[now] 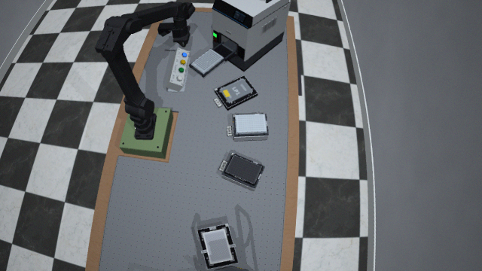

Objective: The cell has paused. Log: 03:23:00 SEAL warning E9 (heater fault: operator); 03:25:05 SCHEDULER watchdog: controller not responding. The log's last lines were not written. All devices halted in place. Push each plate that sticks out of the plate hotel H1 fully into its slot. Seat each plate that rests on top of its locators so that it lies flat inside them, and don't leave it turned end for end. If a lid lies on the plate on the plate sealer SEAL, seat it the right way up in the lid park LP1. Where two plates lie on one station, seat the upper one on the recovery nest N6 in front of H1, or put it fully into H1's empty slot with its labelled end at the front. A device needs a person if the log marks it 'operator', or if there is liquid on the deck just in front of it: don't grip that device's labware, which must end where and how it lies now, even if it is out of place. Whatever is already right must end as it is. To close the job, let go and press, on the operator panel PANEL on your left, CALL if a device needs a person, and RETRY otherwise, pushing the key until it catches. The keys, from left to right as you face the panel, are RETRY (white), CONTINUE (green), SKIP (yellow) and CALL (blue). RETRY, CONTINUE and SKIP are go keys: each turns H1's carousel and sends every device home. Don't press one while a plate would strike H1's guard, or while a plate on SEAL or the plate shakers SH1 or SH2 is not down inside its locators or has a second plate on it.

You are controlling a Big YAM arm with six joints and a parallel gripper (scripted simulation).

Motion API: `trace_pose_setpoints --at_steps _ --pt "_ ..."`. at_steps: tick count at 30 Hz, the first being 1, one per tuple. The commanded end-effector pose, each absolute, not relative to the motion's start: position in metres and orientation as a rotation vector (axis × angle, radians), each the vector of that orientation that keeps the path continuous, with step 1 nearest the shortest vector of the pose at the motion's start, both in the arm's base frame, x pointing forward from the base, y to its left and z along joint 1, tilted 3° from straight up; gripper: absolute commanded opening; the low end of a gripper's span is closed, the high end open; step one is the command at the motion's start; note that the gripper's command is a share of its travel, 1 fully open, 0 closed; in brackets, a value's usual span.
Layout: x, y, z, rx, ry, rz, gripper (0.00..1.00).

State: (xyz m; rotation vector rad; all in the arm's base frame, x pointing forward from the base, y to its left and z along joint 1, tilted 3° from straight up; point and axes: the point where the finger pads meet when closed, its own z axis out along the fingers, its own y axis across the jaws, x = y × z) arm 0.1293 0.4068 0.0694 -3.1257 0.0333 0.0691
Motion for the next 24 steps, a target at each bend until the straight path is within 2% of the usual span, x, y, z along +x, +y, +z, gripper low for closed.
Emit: trace_pose_setpoints --at_steps 1,10,13,24 --pt "0.142 0.425 0.106 -3.063 0.034 0.041 0.00" --pt "0.142 0.424 0.121 -3.062 0.034 0.040 0.00" --pt "0.138 0.415 0.099 -3.116 0.037 0.070 0.00" --pt "0.138 0.414 0.101 -3.111 0.037 0.067 0.00"
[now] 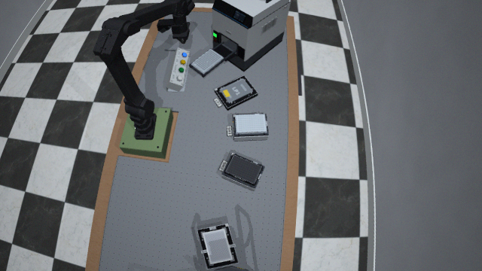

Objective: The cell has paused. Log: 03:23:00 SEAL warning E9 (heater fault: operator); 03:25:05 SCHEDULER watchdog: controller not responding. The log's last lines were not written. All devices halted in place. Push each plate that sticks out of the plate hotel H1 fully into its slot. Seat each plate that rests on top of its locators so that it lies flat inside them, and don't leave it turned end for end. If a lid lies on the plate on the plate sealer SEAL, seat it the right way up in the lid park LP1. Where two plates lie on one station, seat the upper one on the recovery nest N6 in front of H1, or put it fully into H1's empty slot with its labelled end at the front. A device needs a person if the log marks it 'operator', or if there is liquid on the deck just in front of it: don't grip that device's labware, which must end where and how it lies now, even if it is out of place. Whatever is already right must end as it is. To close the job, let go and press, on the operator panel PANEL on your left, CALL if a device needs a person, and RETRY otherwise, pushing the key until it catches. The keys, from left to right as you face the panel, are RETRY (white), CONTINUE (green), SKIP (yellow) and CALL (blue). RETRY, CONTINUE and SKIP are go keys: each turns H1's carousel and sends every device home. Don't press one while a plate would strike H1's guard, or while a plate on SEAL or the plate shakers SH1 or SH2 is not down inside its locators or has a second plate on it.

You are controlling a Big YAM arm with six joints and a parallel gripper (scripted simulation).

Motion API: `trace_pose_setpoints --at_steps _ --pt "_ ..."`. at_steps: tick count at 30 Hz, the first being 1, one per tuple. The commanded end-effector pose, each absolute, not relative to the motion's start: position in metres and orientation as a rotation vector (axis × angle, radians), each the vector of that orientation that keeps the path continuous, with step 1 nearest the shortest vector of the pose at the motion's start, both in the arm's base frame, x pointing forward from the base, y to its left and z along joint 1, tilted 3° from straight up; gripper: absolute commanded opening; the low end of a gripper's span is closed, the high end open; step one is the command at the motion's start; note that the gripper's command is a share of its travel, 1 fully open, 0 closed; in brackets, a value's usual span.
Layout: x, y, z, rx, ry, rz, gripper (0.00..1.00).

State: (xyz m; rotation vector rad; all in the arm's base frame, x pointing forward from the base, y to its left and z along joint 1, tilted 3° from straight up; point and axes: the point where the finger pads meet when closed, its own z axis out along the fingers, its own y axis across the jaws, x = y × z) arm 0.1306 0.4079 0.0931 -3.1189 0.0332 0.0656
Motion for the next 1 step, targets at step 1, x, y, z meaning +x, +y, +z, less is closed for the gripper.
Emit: trace_pose_setpoints --at_steps 1 --pt "0.1382 0.4144 0.1015 -3.111 0.037 0.067 0.00"
